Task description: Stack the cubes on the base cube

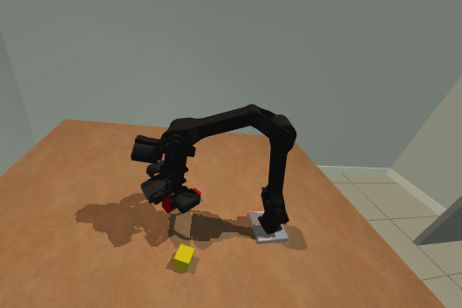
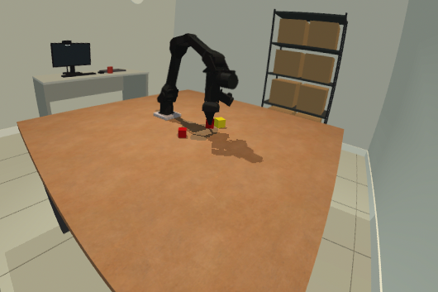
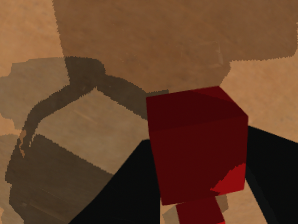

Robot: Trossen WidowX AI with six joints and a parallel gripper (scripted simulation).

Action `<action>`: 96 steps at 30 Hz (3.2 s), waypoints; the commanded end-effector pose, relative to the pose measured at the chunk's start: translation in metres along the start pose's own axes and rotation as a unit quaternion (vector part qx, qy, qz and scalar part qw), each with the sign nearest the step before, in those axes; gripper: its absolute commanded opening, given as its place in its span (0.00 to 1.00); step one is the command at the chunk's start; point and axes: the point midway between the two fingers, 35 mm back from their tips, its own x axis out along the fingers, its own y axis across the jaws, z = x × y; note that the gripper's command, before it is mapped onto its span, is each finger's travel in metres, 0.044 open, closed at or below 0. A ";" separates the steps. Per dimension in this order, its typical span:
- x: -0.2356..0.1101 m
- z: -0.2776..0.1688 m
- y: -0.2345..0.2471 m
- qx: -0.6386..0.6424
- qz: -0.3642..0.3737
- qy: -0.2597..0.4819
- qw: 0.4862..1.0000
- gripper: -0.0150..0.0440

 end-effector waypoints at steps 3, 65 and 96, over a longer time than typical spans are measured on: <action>-0.009 0.001 0.000 0.001 0.001 -0.002 1.000 0.43; -0.055 0.015 0.038 0.211 0.016 0.007 0.977 0.43; -0.040 0.044 0.109 0.591 0.015 0.013 0.807 0.43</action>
